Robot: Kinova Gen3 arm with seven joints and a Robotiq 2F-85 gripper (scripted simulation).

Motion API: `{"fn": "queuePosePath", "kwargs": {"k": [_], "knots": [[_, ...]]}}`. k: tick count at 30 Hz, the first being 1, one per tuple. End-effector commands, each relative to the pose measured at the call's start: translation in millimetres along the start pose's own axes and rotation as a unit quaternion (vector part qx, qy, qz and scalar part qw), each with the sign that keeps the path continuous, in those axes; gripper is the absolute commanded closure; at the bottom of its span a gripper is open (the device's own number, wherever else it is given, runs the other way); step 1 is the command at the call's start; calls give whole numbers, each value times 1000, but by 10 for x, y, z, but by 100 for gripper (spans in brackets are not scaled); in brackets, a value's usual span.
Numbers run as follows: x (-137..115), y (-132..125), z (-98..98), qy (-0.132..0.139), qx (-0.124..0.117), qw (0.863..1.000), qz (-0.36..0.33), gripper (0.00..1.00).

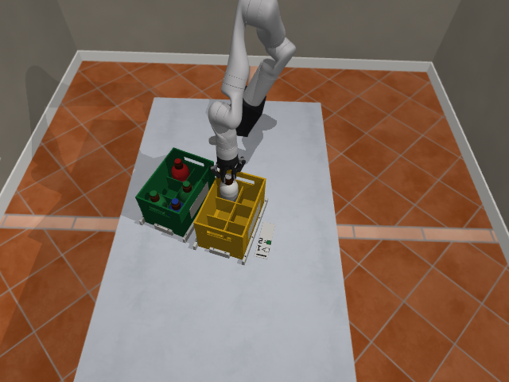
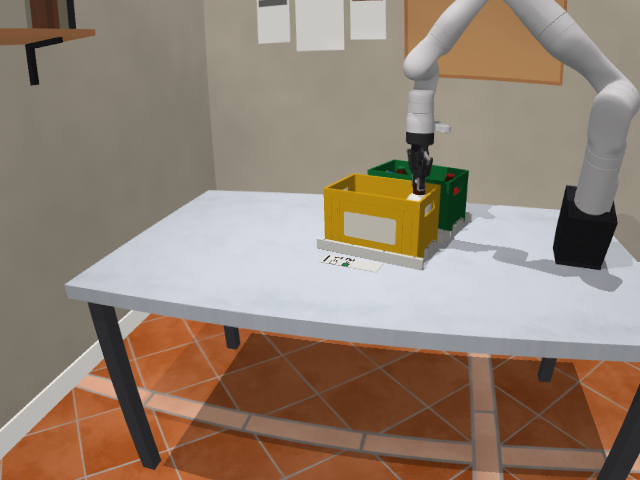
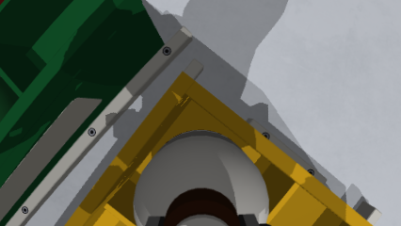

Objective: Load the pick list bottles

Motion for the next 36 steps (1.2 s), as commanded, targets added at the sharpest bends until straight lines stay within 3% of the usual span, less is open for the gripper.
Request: {"fn": "queuePosePath", "kwargs": {"k": [1, 36], "knots": [[4, -5, 9, -1, -1, 1000, 0, 90], [4, -5, -145, -1, -1, 1000, 0, 90]]}}
Point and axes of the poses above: the point where the finger pads meet when closed, its own z axis back along the fingers, its own y axis across the jaws, x = y × z, the point moved 9 cm from there along z, back along the fingers, and after that the axes turned 5 degrees about -z, right-handed, at the moved point
